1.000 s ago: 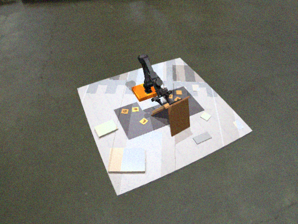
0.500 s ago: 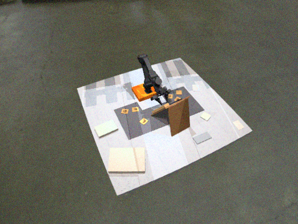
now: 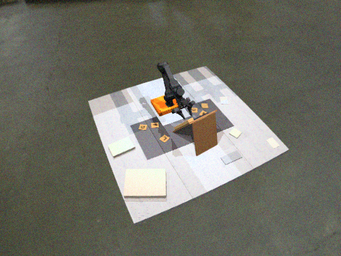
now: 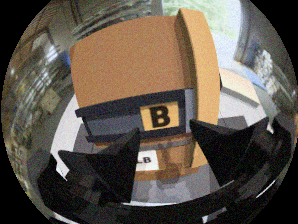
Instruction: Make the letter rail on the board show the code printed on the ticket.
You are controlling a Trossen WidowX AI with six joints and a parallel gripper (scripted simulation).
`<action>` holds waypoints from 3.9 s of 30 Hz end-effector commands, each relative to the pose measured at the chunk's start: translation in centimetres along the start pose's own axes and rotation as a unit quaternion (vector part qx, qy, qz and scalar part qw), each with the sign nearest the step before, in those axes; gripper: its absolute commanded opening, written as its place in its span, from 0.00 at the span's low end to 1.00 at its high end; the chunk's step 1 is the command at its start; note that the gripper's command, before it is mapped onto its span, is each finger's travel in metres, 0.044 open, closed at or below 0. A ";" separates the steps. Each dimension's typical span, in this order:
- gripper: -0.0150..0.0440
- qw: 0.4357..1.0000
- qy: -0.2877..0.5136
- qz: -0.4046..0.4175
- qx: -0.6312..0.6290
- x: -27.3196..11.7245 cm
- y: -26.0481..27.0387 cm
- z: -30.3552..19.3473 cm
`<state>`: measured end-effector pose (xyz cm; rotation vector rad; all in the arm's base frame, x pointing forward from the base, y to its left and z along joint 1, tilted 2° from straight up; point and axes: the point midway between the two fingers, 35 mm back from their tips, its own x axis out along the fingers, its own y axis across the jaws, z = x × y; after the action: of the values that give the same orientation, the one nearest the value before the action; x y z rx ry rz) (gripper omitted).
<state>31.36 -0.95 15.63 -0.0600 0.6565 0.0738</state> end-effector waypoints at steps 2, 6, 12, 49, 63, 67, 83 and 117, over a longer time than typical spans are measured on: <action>0.75 1.000 -0.001 0.002 -0.002 -0.4 0.1 0.0; 0.75 1.000 -0.001 0.002 -0.002 -0.6 0.1 0.0; 0.75 1.000 -0.001 0.002 -0.002 -0.9 0.1 0.0; 0.25 0.993 0.119 0.011 0.011 0.0 1.2 1.1; 0.25 0.942 0.337 0.002 -0.001 0.8 3.8 2.4; 0.25 0.942 0.337 0.002 -0.001 0.8 3.8 2.4; 0.25 0.942 0.336 0.002 -0.001 1.8 3.7 2.3; 0.25 0.942 0.336 0.002 -0.001 3.4 3.7 2.7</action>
<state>35.06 3.17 15.47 -0.0868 1.3502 0.0611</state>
